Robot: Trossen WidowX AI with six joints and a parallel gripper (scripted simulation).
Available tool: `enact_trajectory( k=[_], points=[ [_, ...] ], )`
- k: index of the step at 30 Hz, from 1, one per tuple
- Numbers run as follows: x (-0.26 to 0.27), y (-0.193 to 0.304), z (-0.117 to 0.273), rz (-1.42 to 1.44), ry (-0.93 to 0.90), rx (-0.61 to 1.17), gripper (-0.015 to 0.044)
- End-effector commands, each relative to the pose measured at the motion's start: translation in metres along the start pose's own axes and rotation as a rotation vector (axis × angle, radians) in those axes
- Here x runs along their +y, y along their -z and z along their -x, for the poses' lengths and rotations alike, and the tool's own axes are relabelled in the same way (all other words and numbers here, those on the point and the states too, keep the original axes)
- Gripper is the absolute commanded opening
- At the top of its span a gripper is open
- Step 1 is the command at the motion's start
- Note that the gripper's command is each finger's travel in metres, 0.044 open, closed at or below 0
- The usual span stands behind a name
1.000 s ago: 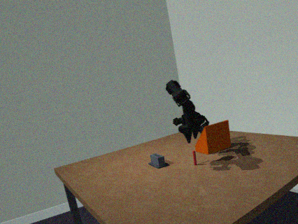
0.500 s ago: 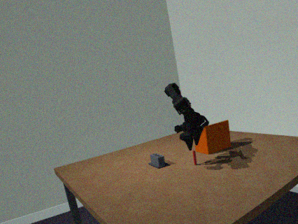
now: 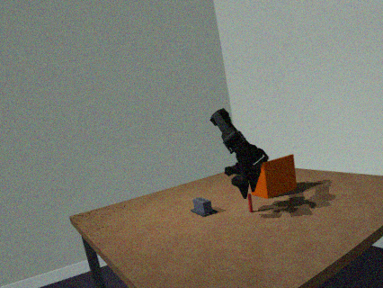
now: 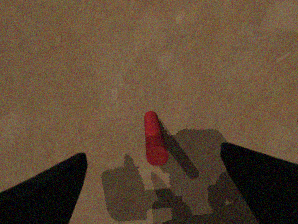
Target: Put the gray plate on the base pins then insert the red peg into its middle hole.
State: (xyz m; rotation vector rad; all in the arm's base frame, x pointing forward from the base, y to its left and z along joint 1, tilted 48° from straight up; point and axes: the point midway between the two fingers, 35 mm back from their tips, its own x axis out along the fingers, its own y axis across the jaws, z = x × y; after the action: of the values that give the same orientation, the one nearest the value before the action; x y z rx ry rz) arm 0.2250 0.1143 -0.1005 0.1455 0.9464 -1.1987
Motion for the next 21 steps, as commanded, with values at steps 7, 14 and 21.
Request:
enact_trajectory(
  k=[7,14,21],
  points=[
    [-0.001,-0.001,-0.018,0.005,0.003,-0.006,0.0440],
    [-0.002,-0.001,-0.030,0.005,0.003,-0.007,0.0440],
    [-0.002,-0.001,-0.035,0.005,0.004,-0.008,0.0387]
  ],
)
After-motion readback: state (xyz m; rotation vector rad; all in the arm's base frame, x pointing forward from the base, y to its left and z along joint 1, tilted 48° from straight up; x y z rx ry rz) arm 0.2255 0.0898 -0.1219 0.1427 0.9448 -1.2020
